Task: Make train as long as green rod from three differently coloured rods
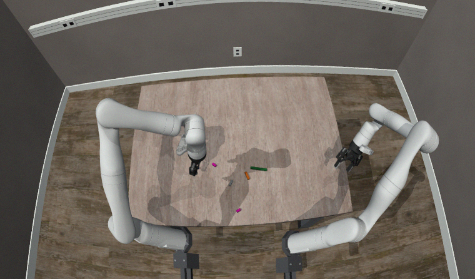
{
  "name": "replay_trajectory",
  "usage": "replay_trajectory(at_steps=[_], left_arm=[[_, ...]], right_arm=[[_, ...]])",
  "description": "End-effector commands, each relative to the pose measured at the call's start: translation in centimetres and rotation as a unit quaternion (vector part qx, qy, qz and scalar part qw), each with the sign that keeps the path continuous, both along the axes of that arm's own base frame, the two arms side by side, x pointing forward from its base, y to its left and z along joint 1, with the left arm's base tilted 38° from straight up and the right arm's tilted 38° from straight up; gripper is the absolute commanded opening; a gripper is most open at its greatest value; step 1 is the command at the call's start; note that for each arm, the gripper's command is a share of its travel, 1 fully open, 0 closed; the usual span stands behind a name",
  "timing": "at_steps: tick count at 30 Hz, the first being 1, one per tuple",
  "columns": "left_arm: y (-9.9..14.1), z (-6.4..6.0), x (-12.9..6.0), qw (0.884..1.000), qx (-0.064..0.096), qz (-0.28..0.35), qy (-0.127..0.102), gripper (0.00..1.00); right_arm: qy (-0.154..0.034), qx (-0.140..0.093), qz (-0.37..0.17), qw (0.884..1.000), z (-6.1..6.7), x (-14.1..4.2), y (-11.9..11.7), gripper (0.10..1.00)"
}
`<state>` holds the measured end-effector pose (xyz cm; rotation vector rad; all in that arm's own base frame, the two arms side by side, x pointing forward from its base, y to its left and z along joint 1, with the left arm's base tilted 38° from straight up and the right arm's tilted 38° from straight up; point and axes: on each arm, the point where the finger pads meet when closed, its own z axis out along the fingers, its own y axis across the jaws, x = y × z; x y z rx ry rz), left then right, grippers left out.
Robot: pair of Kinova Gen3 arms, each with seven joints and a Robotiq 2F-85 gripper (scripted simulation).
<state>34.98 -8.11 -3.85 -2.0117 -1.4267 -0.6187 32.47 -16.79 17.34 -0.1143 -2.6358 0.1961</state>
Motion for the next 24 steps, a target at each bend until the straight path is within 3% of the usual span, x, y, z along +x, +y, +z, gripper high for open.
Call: replay_trajectory(at_steps=[1, 5, 7, 8, 11, 22, 24], left_arm=[[-0.1, 0.0, 0.0, 1.0, -0.001, 0.0, -0.001, 1.0], [-0.1, 0.0, 0.0, 1.0, -0.001, 0.0, -0.001, 1.0], [-0.1, 0.0, 0.0, 1.0, -0.001, 0.0, -0.001, 1.0], [-0.1, 0.0, 0.0, 1.0, -0.001, 0.0, -0.001, 1.0], [-0.1, 0.0, 0.0, 1.0, -0.001, 0.0, -0.001, 1.0], [-0.1, 0.0, 0.0, 1.0, -0.001, 0.0, -0.001, 1.0], [-0.1, 0.0, 0.0, 1.0, -0.001, 0.0, -0.001, 1.0]], right_arm=[[-0.027, -0.002, -0.031, 0.999, 1.1, -0.1, -1.6, 1.0], [-0.059, -0.008, -0.069, 0.996, 2.5, -0.6, -3.7, 1.0], [-0.059, -0.008, -0.069, 0.996, 2.5, -0.6, -3.7, 1.0], [-0.079, -0.012, -0.092, 0.993, 3.4, -0.9, -5.0, 1.0], [-0.094, -0.016, -0.111, 0.989, 4.1, -1.2, -6.0, 1.0], [-0.176, -0.045, -0.208, 0.961, 8.3, -3.8, -11.4, 1.0], [-0.176, -0.045, -0.208, 0.961, 8.3, -3.8, -11.4, 1.0]])
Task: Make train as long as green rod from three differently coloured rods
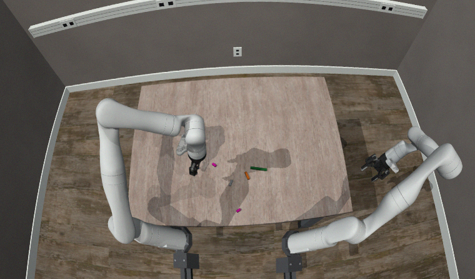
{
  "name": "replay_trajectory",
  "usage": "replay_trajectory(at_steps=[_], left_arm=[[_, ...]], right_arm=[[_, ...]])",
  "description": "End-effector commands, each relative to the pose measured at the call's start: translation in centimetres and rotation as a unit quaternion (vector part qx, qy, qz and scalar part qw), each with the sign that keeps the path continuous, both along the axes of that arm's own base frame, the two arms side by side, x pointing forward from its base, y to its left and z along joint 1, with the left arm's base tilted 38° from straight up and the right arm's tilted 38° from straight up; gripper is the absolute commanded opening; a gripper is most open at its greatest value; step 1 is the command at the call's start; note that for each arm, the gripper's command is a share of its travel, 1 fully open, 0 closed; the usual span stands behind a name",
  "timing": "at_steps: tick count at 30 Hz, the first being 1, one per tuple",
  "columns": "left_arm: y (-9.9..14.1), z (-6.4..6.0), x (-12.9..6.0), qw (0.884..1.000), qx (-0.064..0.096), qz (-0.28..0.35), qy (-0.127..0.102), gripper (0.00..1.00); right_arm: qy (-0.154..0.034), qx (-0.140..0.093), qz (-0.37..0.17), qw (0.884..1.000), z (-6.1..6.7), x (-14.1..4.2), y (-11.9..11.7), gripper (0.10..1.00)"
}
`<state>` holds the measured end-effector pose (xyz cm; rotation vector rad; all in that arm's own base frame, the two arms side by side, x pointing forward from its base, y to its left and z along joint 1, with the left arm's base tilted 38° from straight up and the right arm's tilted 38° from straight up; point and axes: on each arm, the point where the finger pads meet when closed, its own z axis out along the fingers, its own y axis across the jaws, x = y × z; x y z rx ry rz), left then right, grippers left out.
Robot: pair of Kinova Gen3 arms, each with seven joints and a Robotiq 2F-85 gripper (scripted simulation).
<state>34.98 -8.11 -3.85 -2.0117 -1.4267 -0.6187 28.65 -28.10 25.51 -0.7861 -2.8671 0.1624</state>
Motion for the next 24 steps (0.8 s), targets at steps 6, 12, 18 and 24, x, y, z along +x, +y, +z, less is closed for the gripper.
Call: replay_trajectory(at_steps=[6, 12, 18, 24], left_arm=[[-0.1, 0.0, 0.0, 1.0, -0.001, 0.0, -0.001, 1.0], [-0.1, 0.0, 0.0, 1.0, -0.001, 0.0, -0.001, 1.0], [-0.1, 0.0, 0.0, 1.0, -0.001, 0.0, -0.001, 1.0], [-0.6, -1.8, -0.3, 0.997, -0.012, -0.052, 0.047, 1.0]], right_arm=[[-0.046, -0.023, -0.057, 0.997, 2.7, -2.0, -2.9, 1.0], [-0.083, -0.046, -0.107, 0.99, 5.1, -4.1, -5.3, 1.0], [-0.114, -0.068, -0.148, 0.98, 7.2, -6.2, -7.1, 1.0], [-0.141, -0.091, -0.187, 0.968, 9.3, -8.4, -8.6, 1.0]])
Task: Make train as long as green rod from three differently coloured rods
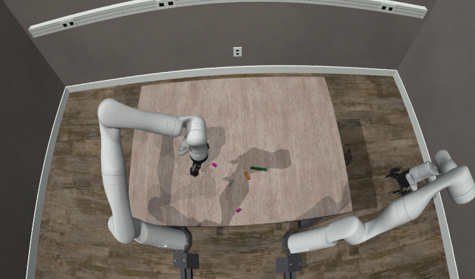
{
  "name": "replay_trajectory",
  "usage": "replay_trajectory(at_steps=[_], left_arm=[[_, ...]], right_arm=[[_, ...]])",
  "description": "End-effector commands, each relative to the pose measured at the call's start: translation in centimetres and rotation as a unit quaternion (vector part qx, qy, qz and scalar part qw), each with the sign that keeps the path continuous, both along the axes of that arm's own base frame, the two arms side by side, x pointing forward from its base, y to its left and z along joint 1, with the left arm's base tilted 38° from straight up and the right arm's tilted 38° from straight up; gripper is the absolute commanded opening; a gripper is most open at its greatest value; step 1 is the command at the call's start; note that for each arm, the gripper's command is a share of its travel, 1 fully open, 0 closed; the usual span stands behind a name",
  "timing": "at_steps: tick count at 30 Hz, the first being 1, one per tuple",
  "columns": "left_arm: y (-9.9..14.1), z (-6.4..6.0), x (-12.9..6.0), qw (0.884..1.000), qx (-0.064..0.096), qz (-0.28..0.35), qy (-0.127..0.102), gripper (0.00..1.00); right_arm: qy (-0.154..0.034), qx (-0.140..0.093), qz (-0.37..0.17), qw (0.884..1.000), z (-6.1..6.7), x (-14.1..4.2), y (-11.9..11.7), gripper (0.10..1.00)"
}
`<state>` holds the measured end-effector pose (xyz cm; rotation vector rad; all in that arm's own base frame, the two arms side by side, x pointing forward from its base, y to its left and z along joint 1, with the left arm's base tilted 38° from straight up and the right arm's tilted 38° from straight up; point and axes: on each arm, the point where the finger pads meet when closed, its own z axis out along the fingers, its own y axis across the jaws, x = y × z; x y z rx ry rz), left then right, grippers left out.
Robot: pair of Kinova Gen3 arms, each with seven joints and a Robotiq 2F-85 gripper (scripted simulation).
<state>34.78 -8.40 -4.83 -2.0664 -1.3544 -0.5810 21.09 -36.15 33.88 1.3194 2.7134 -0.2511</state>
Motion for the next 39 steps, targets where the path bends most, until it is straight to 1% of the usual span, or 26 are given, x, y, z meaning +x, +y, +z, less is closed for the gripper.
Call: replay_trajectory(at_steps=[1, 4, 8, 10, 11, 12, 13, 17, 25, 27, 29, 33, 39], left_arm=[[-0.4, -1.3, -0.2, 0.999, -0.009, -0.036, 0.033, 1.0], [-0.8, -2.4, -0.5, 0.996, -0.016, -0.066, 0.061, 1.0], [-1.2, -3.5, -0.9, 0.991, -0.024, -0.098, 0.089, 1.0], [-1.2, -3.5, -0.9, 0.991, -0.024, -0.098, 0.089, 1.0], [-1.3, -3.7, -0.9, 0.99, -0.026, -0.104, 0.094, 1.0], [-1.3, -3.9, -1.0, 0.989, -0.028, -0.11, 0.1, 1.0], [-1.4, -4.1, -1.1, 0.987, -0.029, -0.115, 0.104, 1.0], [-1.6, -4.7, -1.3, 0.984, -0.033, -0.13, 0.117, 1.0], [-1.8, -5.0, -1.4, 0.982, -0.036, -0.139, 0.125, 1.0], [-1.8, -5.0, -1.4, 0.982, -0.036, -0.139, 0.125, 1.0], [-1.8, -5.0, -1.4, 0.982, -0.036, -0.139, 0.125, 1.0], [-1.8, -5.0, -1.4, 0.982, -0.036, -0.139, 0.125, 1.0], [-1.8, -5.0, -1.4, 0.982, -0.036, -0.139, 0.125, 1.0]], right_arm=[[-0.016, -0.014, -0.023, 1.0, 1.3, -1.3, -0.9, 1.0], [-0.031, -0.029, -0.046, 0.998, 2.5, -2.6, -1.6, 1.0], [-0.049, -0.048, -0.075, 0.995, 4.1, -4.4, -2.5, 1.0], [-0.049, -0.048, -0.075, 0.995, 4.1, -4.4, -2.5, 1.0], [-0.058, -0.058, -0.089, 0.993, 4.9, -5.3, -2.9, 1.0], [-0.063, -0.064, -0.097, 0.991, 5.4, -5.8, -3.1, 1.0], [-0.065, -0.066, -0.1, 0.991, 5.5, -6.0, -3.1, 1.0], [-0.081, -0.086, -0.128, 0.985, 7.2, -7.9, -3.7, 1.0], [-0.11, -0.129, -0.182, 0.969, 10.4, -11.8, -4.5, 1.0], [-0.11, -0.129, -0.182, 0.969, 10.4, -11.8, -4.5, 1.0], [-0.118, -0.143, -0.199, 0.962, 11.5, -13.1, -4.6, 1.0], [-0.13, -0.165, -0.223, 0.952, 13.0, -15.0, -4.6, 1.0], [-0.142, -0.189, -0.249, 0.939, 14.8, -17.1, -4.5, 1.0]])
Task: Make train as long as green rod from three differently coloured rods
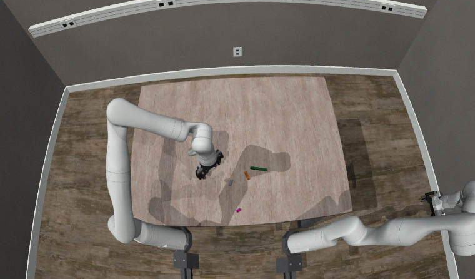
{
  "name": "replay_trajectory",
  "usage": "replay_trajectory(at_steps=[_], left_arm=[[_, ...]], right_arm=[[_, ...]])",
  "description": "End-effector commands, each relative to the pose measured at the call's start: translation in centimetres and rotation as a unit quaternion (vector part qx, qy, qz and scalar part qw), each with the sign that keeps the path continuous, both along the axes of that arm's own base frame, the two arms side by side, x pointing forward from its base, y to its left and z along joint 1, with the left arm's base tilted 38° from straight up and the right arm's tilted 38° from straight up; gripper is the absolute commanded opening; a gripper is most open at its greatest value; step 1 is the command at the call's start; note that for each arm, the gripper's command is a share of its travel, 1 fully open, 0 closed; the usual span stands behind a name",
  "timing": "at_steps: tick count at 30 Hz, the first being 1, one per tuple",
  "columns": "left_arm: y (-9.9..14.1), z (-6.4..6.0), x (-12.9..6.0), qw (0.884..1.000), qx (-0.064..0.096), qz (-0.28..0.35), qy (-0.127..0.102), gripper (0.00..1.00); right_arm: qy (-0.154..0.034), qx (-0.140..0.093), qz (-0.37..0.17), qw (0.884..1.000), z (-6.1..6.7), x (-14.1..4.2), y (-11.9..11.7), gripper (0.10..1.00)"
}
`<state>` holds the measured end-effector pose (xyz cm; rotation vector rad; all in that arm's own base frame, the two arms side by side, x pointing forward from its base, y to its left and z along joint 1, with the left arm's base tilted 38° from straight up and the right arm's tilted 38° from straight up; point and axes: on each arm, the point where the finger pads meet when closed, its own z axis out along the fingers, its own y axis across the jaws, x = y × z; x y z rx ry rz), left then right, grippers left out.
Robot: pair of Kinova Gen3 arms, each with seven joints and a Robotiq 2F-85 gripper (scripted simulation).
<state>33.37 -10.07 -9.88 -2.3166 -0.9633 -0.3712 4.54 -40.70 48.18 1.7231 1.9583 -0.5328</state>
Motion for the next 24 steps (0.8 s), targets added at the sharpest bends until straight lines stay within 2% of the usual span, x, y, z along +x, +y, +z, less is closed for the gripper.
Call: replay_trajectory(at_steps=[1, 11, 24], left_arm=[[-0.1, 0.0, 0.0, 1.0, -0.001, 0.0, -0.001, 1.0], [-0.1, 0.0, 0.0, 1.0, -0.001, 0.0, -0.001, 1.0], [-0.1, 0.0, 0.0, 1.0, -0.001, 0.0, -0.001, 1.0]], right_arm=[[-0.004, -0.009, -0.01, 1.0, 0.7, -0.7, 0.1, 1.0], [-0.009, -0.021, -0.023, 0.999, 1.5, -1.7, 0.2, 1.0], [-0.009, -0.022, -0.024, 0.999, 1.5, -1.7, 0.2, 1.0]])
